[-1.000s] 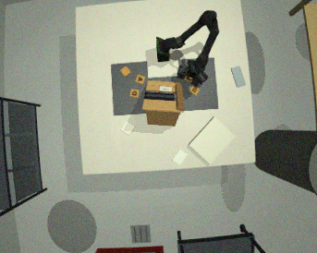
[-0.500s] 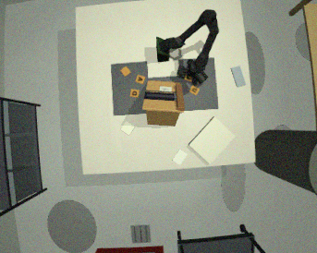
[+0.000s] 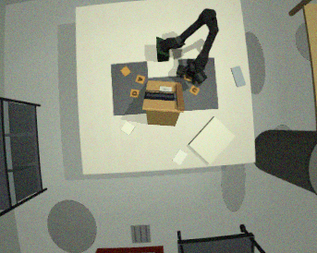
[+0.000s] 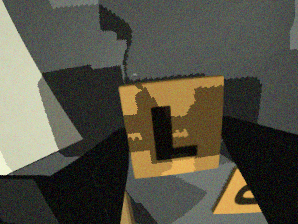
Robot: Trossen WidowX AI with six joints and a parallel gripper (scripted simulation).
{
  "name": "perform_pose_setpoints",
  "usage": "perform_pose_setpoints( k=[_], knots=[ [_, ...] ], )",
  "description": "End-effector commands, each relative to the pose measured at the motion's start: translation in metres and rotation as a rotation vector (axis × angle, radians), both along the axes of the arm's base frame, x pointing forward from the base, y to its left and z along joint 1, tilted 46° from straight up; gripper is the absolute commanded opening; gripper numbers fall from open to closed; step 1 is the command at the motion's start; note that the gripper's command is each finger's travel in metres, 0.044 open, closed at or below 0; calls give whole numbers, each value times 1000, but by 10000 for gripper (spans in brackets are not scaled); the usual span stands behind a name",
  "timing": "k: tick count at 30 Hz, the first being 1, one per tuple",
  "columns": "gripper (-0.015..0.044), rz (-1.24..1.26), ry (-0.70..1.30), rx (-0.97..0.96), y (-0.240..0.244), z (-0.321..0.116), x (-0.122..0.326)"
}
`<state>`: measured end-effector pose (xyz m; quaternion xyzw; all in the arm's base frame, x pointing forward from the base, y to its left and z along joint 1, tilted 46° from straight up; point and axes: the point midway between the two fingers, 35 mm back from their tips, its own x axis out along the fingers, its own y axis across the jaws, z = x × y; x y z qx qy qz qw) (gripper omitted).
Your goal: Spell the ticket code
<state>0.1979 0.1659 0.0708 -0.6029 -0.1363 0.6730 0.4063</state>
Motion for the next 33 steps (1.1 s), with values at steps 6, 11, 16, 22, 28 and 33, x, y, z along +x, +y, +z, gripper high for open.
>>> perform_pose_setpoints(
  k=[6, 11, 16, 22, 28, 33],
  knots=[
    [0, 5, -3, 6, -5, 4, 0],
    [0, 5, -3, 5, -8, 5, -1],
    [0, 5, -3, 5, -10, 6, -1],
    [0, 5, -3, 5, -13, 7, -2],
    [0, -6, 5, -2, -14, 5, -1],
    [0, -59, 28, -3, -14, 8, 8]
  ],
)
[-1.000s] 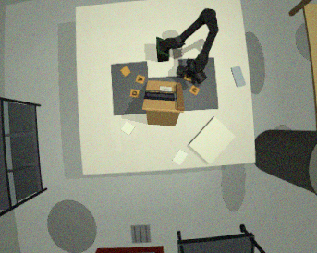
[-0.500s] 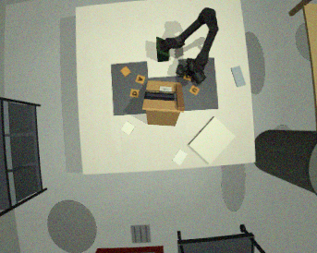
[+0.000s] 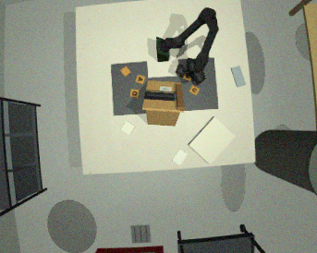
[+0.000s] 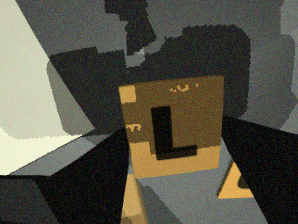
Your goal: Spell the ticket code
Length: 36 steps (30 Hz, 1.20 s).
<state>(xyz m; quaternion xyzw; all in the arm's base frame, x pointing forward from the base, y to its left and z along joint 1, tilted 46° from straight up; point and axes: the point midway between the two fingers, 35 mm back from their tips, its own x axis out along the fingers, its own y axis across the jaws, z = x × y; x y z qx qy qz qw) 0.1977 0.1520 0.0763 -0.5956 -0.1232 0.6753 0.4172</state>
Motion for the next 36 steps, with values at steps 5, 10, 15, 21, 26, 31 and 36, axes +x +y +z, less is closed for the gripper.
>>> perform_pose_setpoints(
  k=[5, 10, 15, 21, 26, 31, 36],
  knots=[
    [0, -107, -3, 3, -5, 11, 27],
    [0, -186, -12, 16, -13, 20, 47],
    [0, -264, -21, 30, -22, 29, 66],
    [0, -354, -33, 48, -34, 41, 88],
    [0, -426, -43, 65, -45, 51, 105],
    [0, -496, -53, 82, -57, 60, 120],
    [0, -567, -64, 100, -71, 70, 135]
  ],
)
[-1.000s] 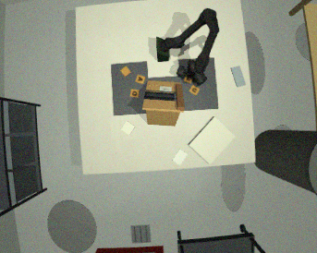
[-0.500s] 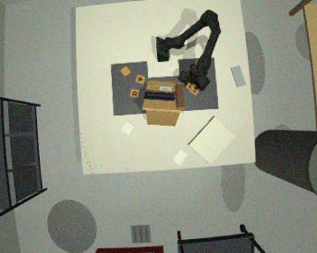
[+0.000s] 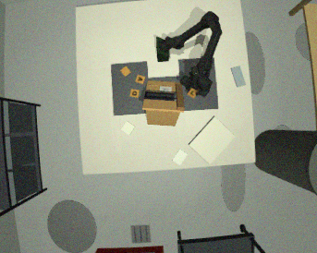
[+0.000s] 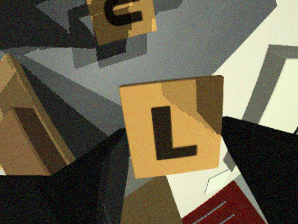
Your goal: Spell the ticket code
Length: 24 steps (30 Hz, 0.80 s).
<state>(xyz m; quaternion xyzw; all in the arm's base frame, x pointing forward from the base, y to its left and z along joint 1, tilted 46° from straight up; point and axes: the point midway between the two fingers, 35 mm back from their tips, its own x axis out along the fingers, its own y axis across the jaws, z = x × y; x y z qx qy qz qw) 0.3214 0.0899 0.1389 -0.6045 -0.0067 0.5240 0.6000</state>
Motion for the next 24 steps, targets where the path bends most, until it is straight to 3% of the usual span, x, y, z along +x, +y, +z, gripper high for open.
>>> perform_pose_setpoints(
  k=[1, 24],
  knots=[
    [0, -61, -16, 10, -12, 10, 15],
    [0, -384, -87, 106, -88, 61, 72]
  ],
)
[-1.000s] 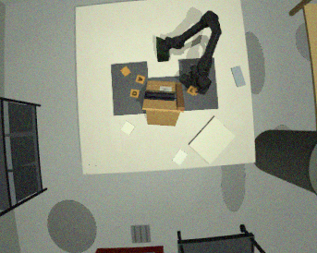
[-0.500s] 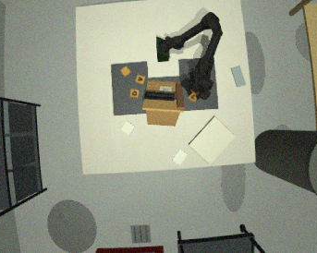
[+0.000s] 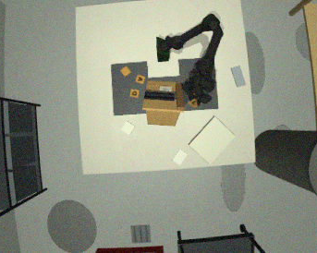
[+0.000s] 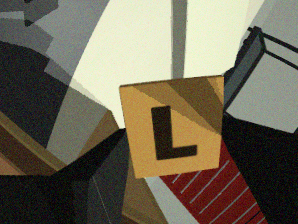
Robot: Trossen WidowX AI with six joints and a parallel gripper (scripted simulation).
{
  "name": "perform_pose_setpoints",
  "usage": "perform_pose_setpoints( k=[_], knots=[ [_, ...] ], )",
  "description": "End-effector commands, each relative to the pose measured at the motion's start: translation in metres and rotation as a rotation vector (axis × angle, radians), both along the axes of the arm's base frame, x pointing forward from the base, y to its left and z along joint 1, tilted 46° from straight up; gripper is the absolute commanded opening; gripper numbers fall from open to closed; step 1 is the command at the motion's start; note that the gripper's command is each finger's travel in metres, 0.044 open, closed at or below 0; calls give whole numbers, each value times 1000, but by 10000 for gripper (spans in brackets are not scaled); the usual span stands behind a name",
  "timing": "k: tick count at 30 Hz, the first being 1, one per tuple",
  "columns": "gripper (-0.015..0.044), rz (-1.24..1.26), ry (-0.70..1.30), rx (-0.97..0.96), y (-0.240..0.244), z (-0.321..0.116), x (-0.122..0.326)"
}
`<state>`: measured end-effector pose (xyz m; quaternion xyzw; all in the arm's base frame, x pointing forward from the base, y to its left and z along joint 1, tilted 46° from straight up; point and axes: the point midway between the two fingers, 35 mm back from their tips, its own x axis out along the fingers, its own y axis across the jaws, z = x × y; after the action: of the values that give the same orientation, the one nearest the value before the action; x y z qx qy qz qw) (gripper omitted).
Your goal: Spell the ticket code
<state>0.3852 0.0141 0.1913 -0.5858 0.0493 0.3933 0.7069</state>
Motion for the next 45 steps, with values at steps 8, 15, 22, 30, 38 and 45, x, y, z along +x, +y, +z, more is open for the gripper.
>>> perform_pose_setpoints(
  k=[8, 15, 22, 30, 38, 45],
  knots=[
    [0, -152, -46, 45, -42, 28, 23],
    [0, -240, -67, 83, -65, 44, 29],
    [0, -376, -100, 101, -101, 60, 26],
    [0, -540, -62, 115, -150, 39, 20],
    [0, -641, 86, 262, -181, -8, 14],
    [0, -737, 218, 410, -207, -51, 3]
  ],
)
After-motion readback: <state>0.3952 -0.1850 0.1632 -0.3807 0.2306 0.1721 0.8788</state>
